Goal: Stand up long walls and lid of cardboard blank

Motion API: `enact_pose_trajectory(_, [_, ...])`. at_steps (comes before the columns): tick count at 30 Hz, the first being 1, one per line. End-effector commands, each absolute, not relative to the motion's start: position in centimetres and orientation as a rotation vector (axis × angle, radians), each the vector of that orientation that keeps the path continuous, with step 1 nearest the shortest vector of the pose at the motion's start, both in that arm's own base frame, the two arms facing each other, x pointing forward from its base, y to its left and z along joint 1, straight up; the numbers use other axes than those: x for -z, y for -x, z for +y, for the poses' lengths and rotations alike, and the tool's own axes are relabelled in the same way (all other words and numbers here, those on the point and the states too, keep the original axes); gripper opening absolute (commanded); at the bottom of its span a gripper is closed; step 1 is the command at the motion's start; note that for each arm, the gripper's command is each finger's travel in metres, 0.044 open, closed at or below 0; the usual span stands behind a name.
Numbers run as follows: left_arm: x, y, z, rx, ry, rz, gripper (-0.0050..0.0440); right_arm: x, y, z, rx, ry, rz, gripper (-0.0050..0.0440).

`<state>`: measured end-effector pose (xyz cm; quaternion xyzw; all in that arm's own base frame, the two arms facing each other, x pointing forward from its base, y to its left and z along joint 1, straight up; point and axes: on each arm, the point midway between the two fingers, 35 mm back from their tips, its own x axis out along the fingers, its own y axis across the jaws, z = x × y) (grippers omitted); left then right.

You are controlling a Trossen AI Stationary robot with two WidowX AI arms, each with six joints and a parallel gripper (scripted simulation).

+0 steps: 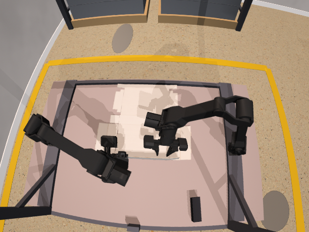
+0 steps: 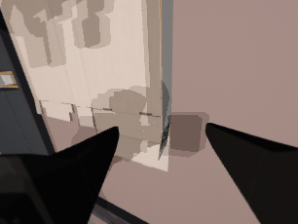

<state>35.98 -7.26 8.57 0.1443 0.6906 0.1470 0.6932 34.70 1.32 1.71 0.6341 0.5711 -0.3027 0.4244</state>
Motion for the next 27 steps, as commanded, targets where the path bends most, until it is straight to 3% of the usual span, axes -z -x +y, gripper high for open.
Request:
enact_pose_trajectory(1, [-10.0, -36.2, -11.5, -0.318, -0.311, 1.52, 0.0398, 0.3, -33.8, 0.7, 0.833, -1.553, 1.442, 0.0203])
enact_pose_trajectory(3, [-10.0, -36.2, -11.5, -0.318, -0.311, 1.52, 0.0398, 0.3, -33.8, 0.7, 0.833, -1.553, 1.442, 0.0203])
enact_pose_trajectory(8, [-10.0, -36.2, -11.5, -0.318, -0.311, 1.52, 0.0278, -1.9, -34.7, 1.0, 0.859, -1.546, 1.456, 0.0323])
enact_pose_trajectory(13, [-10.0, -36.2, -11.5, -0.318, -0.311, 1.52, 0.0158, -7.9, -37.0, 1.8, 0.868, -1.538, 1.432, 0.044])
enact_pose_trajectory(18, [-10.0, -36.2, -11.5, -0.318, -0.311, 1.52, 0.0038, -9.6, -35.7, 2.3, 0.936, -1.523, 1.488, 0.044])
enact_pose_trajectory(20, [-10.0, -36.2, -11.5, -0.318, -0.311, 1.52, 0.0038, -9.6, -35.7, 2.3, 0.936, -1.523, 1.488, 0.044])
enact_pose_trajectory(22, [-10.0, -36.2, -11.5, -0.318, -0.311, 1.52, 0.0, -9.7, -35.5, 2.3, 0.948, -1.521, 1.499, 0.044])
enact_pose_trajectory(27, [-10.0, -36.2, -11.5, -0.318, -0.311, 1.52, 0.0, -9.7, -35.5, 2.3, 0.948, -1.521, 1.499, 0.044])
